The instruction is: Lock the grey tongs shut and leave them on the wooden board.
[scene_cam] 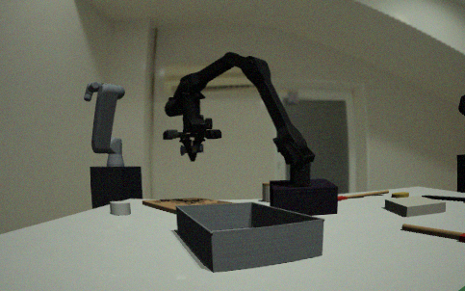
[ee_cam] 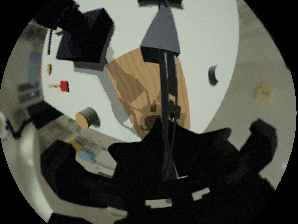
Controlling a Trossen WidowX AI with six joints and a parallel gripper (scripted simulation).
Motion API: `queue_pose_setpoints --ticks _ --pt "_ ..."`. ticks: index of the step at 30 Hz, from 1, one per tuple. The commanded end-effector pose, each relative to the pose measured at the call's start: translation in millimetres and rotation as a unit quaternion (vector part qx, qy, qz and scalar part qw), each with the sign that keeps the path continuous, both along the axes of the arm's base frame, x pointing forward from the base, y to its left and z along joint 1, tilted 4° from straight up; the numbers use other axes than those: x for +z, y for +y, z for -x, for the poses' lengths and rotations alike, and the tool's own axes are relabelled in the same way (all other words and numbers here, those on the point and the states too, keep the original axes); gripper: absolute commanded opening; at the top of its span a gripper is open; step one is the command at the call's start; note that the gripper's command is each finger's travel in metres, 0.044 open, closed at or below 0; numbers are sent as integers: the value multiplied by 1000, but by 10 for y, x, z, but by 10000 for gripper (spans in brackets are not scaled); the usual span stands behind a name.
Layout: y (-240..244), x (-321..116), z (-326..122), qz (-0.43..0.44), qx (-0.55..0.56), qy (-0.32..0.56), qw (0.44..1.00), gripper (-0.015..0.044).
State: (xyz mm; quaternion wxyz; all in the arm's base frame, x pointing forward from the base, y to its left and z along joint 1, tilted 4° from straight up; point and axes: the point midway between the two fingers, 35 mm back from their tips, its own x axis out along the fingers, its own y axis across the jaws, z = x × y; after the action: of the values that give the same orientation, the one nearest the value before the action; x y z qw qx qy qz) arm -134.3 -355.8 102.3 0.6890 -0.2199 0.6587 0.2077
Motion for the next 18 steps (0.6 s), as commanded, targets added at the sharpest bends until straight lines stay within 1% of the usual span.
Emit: queue_pose_setpoints --ticks 1,8,18 --pt "-13 35 -10 1 0 -7 1000 -150" --pt "-18 8 -10 1 0 -7 1000 -150" --pt "-41 -152 -11 1 0 -7 1000 -150"
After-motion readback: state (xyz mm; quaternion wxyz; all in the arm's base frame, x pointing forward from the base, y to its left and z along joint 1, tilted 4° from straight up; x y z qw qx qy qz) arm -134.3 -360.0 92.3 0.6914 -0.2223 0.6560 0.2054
